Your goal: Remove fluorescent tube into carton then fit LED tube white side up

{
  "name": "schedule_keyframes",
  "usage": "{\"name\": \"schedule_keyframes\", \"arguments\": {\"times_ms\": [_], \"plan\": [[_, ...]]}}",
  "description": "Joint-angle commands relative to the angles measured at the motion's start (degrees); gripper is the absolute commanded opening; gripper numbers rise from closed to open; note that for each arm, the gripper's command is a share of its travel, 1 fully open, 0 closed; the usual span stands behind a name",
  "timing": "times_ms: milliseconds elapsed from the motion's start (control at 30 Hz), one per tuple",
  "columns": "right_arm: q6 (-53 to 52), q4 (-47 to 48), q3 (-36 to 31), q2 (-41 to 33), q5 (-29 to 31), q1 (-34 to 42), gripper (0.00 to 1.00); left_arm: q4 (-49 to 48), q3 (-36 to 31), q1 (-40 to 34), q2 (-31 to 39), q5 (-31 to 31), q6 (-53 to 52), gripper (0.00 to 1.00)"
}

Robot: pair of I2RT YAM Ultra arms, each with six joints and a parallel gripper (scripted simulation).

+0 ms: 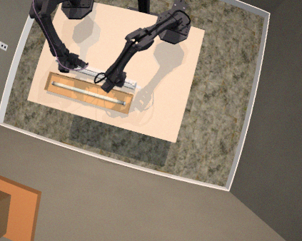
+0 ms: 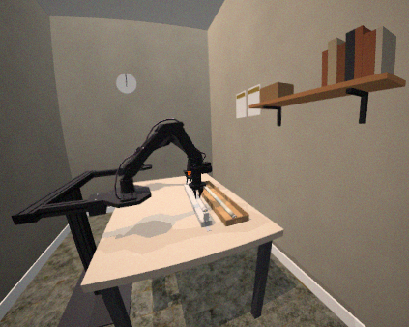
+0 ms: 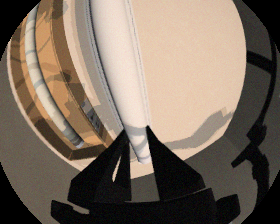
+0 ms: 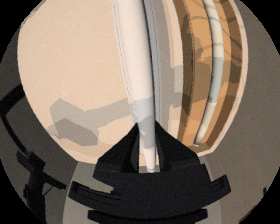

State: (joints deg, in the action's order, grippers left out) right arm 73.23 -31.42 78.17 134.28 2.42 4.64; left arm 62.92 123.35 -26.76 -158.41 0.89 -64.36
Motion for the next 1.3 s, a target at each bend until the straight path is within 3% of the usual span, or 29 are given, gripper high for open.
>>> {"name": "schedule_keyframes", "arguments": {"times_ms": [0,300,1267], "plan": [[0.0,2.4,0.8,-0.1,-1.8,-0.4,0.11,1.0,1.5,-0.5,2.5,2.0,-1.1,0.11],[-0.2,2.6,0.3,0.1,-1.8,-0.1,0.11,0.9,1.6,-0.2,-0.5,2.0,-1.0,0.11],[-0.1,3.7,1.5,0.2,-1.7,-0.5,0.11,0.1,1.8,-0.4,0.7,2.1,-1.1,0.11]]}}
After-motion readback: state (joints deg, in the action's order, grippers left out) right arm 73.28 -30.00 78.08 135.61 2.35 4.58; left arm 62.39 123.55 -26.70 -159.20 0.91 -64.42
